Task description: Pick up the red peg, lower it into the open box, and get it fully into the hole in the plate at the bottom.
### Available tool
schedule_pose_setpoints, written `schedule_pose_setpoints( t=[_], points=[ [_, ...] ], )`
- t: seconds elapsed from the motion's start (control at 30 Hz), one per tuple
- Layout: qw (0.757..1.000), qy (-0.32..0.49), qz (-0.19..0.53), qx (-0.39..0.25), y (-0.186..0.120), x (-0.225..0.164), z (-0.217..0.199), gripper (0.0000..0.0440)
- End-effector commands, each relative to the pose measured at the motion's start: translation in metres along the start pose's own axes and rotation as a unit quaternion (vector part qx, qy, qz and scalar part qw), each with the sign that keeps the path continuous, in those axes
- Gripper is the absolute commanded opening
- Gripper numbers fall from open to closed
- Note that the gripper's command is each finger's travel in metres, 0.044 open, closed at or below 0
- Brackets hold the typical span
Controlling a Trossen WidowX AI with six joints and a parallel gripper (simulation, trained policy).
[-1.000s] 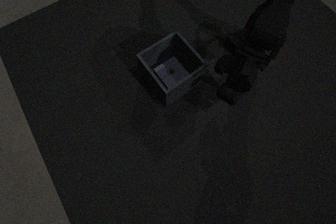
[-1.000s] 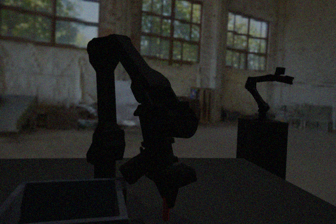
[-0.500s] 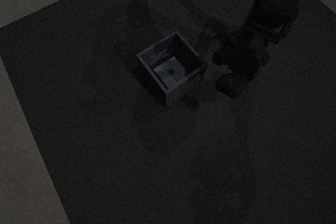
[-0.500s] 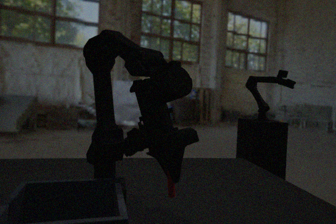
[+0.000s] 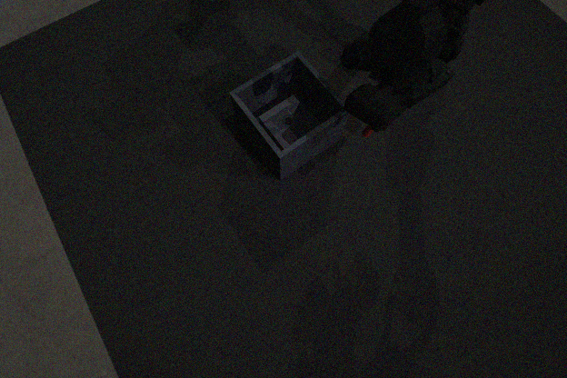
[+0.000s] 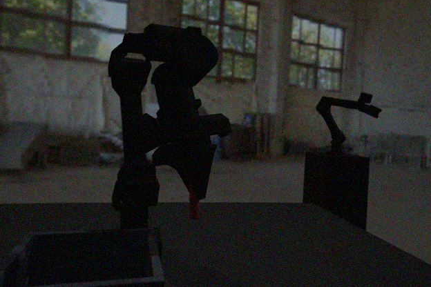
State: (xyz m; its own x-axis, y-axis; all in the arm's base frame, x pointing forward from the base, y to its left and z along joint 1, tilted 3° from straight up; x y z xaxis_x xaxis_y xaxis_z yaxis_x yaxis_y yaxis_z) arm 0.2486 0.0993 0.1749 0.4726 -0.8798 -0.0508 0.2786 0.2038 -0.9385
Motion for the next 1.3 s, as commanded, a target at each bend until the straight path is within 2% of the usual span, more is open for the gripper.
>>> schedule_pose_setpoints(
  t=[0.0,0.67,1.27],
  points=[
    [1.0,-0.001,-0.017,0.003,-0.009,0.012,0.002,0.0],
    [0.997,0.021,-0.057,-0.048,-0.013,0.075,-0.009,0.0],
    [0.995,0.029,-0.048,-0.081,0.004,0.117,-0.013,0.0]
  ],
)
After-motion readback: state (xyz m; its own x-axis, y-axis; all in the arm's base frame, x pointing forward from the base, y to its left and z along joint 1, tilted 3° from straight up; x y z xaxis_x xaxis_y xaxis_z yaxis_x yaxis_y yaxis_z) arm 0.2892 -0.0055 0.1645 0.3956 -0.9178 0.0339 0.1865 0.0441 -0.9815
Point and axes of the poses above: the point midway between the two fingers, 35 mm back from their tips, its own y axis out along the fingers, its own z axis across the jaws, x = y × z, the point moved 1 cm from there along -y, back along the fingers, and after that the axes turned 11 degrees about -y, right-handed, at the moved point
